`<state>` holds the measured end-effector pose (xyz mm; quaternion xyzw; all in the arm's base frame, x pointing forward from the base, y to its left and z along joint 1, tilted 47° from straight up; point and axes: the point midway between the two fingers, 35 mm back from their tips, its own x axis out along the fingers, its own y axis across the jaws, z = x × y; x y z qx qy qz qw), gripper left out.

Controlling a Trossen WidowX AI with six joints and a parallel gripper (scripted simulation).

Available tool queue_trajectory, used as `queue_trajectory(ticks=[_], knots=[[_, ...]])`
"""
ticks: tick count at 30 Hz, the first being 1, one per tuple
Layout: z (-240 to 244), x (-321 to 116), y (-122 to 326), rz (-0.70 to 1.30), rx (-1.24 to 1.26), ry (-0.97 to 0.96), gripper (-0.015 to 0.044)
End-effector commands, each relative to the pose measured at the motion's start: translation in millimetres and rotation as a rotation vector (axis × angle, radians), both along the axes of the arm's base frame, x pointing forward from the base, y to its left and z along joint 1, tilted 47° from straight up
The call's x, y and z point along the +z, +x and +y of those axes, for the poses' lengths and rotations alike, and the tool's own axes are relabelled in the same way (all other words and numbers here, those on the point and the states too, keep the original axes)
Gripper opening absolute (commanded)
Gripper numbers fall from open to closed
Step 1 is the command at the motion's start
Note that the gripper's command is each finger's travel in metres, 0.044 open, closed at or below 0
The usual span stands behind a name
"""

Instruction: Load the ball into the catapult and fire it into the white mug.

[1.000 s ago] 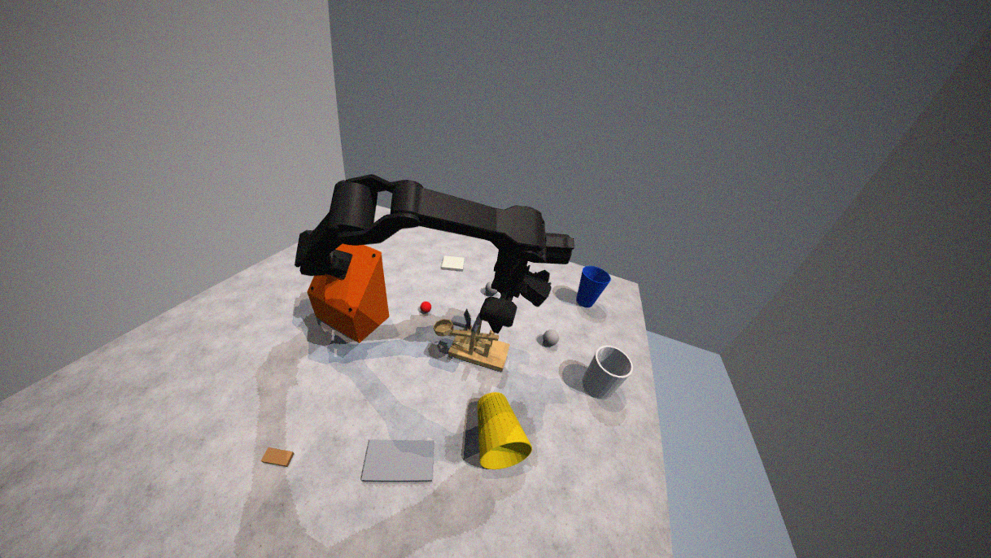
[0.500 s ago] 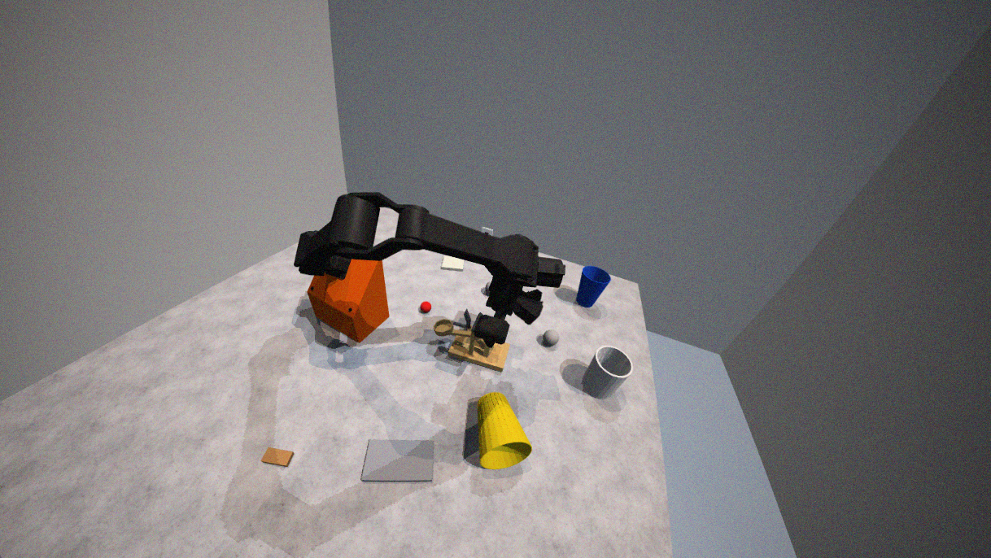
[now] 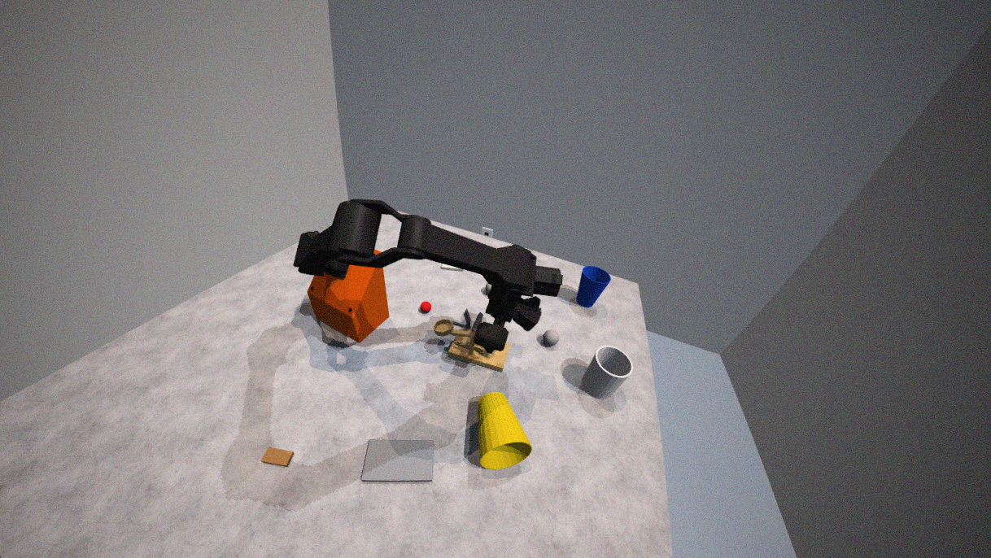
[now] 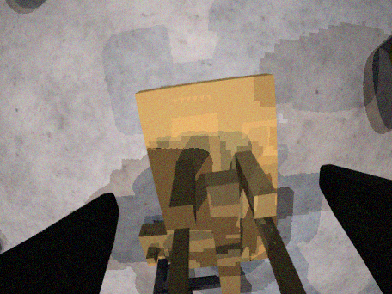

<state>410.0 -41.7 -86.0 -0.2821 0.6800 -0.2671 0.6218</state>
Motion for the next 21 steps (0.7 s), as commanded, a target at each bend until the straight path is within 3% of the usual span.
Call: queue_trajectory(ticks=[1, 21], knots=[[-5, -5, -2, 0.009, 0.006, -0.006, 0.0440], [-27, -24, -6, 0.010, 0.006, -0.008, 0.0440]])
